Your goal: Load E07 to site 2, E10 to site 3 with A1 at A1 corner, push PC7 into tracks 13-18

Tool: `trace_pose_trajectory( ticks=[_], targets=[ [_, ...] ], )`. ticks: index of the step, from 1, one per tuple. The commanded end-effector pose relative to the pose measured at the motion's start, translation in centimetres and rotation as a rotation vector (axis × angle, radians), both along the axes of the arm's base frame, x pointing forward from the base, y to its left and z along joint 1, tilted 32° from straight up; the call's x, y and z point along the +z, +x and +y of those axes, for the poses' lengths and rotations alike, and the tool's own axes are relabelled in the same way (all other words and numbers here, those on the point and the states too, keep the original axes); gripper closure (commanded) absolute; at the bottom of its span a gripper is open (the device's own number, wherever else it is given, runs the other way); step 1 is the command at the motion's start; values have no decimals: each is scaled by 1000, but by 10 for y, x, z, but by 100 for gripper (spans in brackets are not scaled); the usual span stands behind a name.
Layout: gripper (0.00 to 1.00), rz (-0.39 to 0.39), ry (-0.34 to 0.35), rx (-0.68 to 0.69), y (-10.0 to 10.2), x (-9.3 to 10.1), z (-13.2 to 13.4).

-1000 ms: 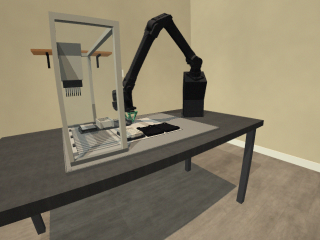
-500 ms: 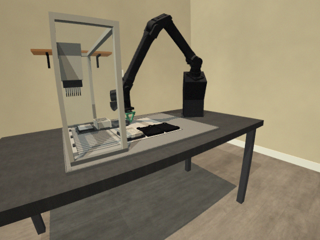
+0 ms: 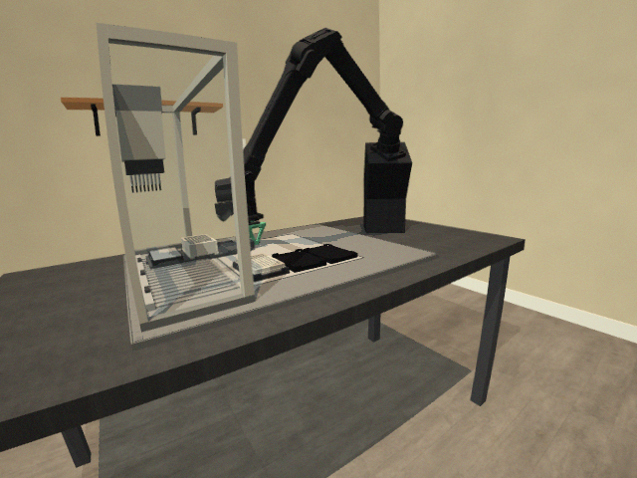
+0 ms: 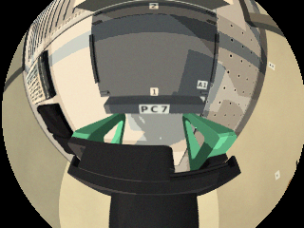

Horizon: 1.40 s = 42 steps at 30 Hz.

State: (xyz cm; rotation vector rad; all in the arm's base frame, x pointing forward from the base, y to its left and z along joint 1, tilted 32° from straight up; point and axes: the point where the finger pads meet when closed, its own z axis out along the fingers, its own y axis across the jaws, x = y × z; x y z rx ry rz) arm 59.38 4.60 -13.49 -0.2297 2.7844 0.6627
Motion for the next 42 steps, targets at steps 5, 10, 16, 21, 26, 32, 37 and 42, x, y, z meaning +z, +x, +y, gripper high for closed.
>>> trace_pose_trajectory(
  ticks=[5, 10, 16, 21, 26, 32, 37, 42],
  targets=[
    [20, -70, 2, 3, 45, 17, 10],
    [20, -74, 2, 1, 50, 19, 11],
    [20, -80, 3, 0, 58, 22, 11],
    [20, -80, 3, -1, 61, 23, 11],
    [20, -80, 3, -3, 66, 24, 12],
    [20, -80, 2, -5, 72, 26, 12],
    [20, -80, 1, -6, 75, 27, 12],
    [20, -79, 1, -7, 80, 29, 12]
  ],
)
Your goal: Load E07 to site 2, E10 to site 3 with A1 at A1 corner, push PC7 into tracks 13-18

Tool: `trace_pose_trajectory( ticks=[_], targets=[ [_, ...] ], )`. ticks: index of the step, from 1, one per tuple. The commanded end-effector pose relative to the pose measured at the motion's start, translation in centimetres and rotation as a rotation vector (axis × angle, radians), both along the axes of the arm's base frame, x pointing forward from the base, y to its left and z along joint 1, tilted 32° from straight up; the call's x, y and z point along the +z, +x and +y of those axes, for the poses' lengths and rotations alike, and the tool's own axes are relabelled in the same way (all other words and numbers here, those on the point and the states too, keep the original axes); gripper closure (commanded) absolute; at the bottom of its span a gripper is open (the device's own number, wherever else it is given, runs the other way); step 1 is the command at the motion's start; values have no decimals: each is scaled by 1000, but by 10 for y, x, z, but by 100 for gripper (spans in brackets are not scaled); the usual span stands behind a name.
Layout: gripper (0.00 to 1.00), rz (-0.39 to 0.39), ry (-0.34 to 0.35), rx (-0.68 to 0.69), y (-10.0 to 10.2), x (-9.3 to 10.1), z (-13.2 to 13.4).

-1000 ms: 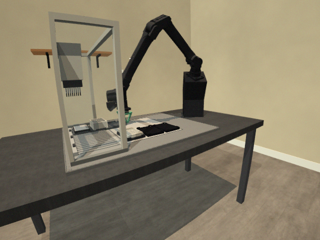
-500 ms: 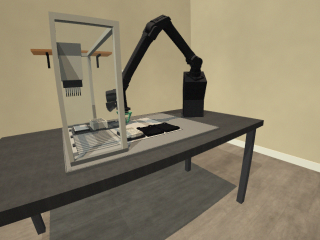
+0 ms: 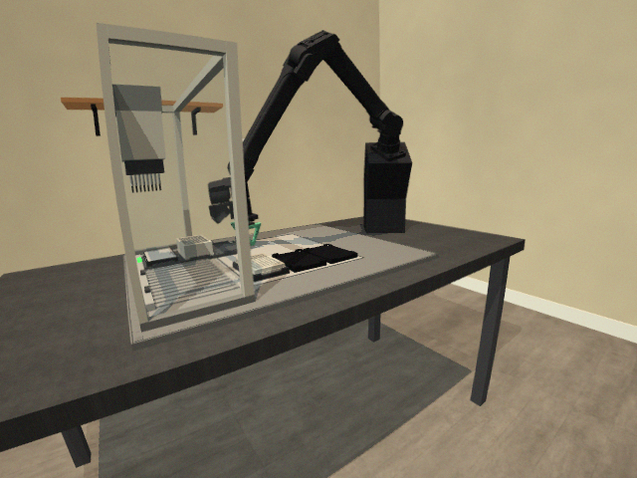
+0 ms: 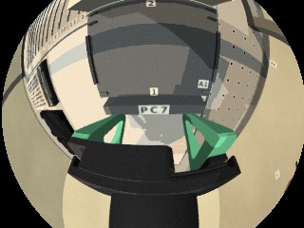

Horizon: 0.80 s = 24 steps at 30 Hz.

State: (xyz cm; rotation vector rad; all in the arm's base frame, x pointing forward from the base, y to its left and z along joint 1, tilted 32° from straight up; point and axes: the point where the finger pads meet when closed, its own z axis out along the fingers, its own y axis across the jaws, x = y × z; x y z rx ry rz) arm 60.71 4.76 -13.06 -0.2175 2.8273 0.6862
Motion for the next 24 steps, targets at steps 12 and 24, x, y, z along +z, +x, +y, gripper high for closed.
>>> trace_pose_trajectory(
  ticks=[12, 24],
  targets=[
    [20, -124, -1, -51, 4, 18, -9],
    [20, -123, 0, -57, -14, 11, -14]
  ],
)
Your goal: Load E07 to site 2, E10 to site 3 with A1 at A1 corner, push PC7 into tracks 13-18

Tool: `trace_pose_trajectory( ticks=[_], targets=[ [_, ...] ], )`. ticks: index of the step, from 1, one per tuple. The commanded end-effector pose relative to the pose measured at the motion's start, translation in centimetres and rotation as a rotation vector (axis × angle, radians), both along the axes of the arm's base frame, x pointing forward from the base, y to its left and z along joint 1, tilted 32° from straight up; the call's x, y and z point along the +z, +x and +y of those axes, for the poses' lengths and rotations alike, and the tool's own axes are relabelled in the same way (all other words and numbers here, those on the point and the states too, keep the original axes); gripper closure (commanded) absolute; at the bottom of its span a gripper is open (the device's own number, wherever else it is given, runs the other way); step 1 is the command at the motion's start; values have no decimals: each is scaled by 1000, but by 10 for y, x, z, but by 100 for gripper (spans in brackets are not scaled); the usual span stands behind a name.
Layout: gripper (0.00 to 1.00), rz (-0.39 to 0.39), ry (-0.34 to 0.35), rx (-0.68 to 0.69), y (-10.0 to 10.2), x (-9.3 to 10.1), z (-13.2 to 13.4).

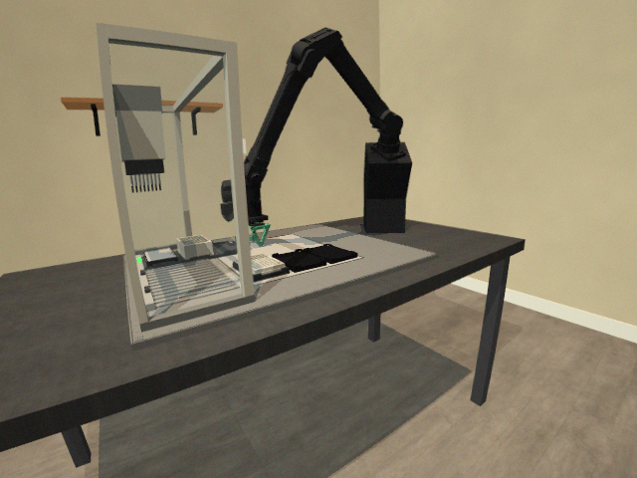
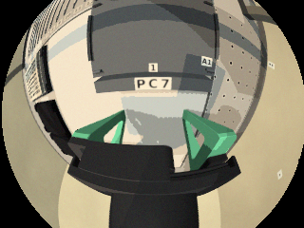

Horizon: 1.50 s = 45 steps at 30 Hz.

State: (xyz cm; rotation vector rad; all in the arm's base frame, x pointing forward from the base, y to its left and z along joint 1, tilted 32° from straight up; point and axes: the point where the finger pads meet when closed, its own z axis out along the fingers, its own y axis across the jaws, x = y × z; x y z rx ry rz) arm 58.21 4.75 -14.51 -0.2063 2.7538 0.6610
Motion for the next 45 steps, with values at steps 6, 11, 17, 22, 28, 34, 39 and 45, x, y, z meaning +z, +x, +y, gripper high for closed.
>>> trace_pose_trajectory(
  ticks=[6, 11, 17, 22, 28, 34, 39, 45],
  targets=[
    [20, -41, 0, -34, 9, 25, -14],
    [20, -41, 0, -34, 9, 25, -14],
    [20, -41, 0, -34, 9, 25, -14],
    [20, -34, -3, -21, 2, 34, -22],
    [20, -34, -3, -21, -5, 54, -33],
    [20, -34, -3, -21, -12, 74, -44],
    [20, -34, -4, -1, -16, 84, -38],
    [20, -35, -4, -21, -23, 104, -60]
  ],
)
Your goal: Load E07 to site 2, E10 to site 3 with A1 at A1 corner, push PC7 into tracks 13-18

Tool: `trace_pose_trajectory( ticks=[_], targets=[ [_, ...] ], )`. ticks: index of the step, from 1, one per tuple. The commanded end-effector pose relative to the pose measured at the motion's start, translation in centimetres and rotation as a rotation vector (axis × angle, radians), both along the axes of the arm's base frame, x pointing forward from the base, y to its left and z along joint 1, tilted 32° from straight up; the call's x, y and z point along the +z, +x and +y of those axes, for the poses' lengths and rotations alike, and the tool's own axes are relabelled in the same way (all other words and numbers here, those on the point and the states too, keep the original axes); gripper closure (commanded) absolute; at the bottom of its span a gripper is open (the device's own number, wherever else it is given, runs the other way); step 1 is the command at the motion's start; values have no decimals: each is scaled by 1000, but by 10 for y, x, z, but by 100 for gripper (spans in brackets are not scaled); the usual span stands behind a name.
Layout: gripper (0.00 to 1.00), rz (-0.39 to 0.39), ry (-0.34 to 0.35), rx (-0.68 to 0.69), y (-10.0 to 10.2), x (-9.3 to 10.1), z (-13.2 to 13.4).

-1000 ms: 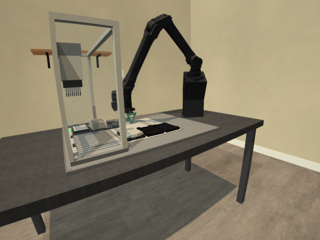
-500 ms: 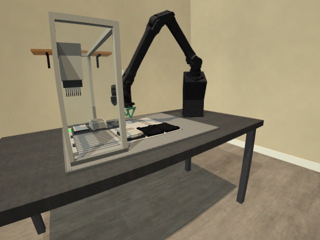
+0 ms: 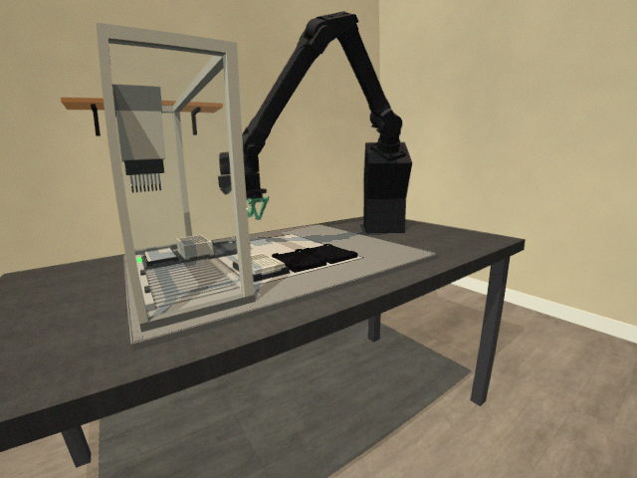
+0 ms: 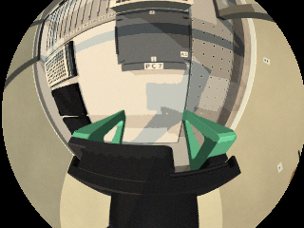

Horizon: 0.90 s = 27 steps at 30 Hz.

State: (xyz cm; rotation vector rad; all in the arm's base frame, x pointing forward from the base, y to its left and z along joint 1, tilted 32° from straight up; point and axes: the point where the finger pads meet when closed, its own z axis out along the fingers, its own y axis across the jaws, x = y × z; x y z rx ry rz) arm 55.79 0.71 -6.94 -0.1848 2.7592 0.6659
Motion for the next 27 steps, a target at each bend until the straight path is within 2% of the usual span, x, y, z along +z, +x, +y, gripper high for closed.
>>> trace_pose_trajectory(
  ticks=[1, 5, 7, 10, 11, 14, 17, 21, 22, 23, 24, 25, 27],
  targets=[
    [20, -43, -9, -8, 0, 32, -21],
    [20, -43, -10, -8, -3, 41, -26],
    [20, -50, -10, 28, -1, 41, -7],
    [20, -54, -11, 28, 0, 41, -7],
    [0, -18, 6, -54, -5, 47, -29],
    [0, 25, 33, -139, -8, 65, -38],
    [0, 1, 33, -155, 2, 94, -50],
    [0, -9, 26, -145, -1, 117, -62],
    [0, -9, 26, -145, -1, 117, -62],
    [0, -9, 26, -110, 0, 117, -42],
    [0, -9, 26, -110, 0, 117, -42],
    [0, 10, 29, -110, -1, 105, -42],
    [0, 10, 29, -110, -1, 105, -42]
  ],
)
